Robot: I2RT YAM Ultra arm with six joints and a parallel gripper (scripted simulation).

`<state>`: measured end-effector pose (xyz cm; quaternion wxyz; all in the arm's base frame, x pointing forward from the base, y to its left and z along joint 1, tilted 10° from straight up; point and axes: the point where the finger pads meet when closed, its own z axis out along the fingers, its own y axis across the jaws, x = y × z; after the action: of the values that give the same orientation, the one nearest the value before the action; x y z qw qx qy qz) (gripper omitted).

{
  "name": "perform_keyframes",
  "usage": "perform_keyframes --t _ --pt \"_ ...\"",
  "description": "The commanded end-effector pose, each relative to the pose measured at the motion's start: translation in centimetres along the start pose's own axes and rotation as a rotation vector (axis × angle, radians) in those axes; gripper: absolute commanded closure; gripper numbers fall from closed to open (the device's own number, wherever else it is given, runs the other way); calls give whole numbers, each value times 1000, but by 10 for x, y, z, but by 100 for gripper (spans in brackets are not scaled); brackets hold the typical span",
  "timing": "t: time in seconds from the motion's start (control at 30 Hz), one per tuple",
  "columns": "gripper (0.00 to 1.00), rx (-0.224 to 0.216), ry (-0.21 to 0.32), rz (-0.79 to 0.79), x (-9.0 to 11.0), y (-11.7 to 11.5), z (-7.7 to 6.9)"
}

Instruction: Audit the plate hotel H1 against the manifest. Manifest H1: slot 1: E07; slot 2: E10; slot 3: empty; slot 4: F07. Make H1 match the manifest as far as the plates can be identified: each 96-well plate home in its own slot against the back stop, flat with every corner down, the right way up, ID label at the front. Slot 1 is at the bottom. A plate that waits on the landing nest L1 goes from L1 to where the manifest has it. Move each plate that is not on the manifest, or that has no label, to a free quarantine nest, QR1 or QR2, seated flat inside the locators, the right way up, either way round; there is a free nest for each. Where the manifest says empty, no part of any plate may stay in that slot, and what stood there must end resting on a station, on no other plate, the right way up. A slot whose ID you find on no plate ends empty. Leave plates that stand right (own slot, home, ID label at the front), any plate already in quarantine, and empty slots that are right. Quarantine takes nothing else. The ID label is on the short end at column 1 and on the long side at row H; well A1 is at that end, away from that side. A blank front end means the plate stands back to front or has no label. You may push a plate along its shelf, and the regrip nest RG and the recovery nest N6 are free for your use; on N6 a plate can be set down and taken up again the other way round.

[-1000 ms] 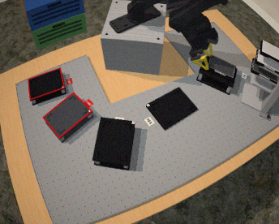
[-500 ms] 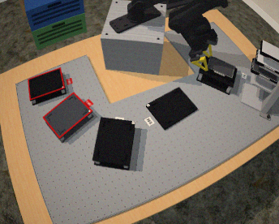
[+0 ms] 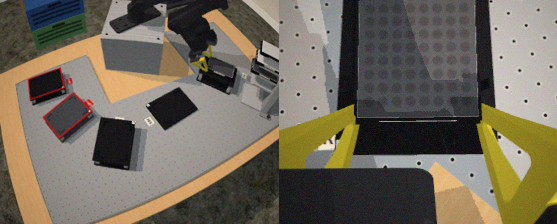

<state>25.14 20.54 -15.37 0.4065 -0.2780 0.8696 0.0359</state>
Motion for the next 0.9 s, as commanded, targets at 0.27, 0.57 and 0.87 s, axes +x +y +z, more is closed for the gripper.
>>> perform_keyframes --t 0.27,0.57,0.87 --pt "7 -3 -20 3 -4 1 3" --pt "0 -3 -20 3 -4 1 3" --pt "0 -3 -20 3 -4 1 3"
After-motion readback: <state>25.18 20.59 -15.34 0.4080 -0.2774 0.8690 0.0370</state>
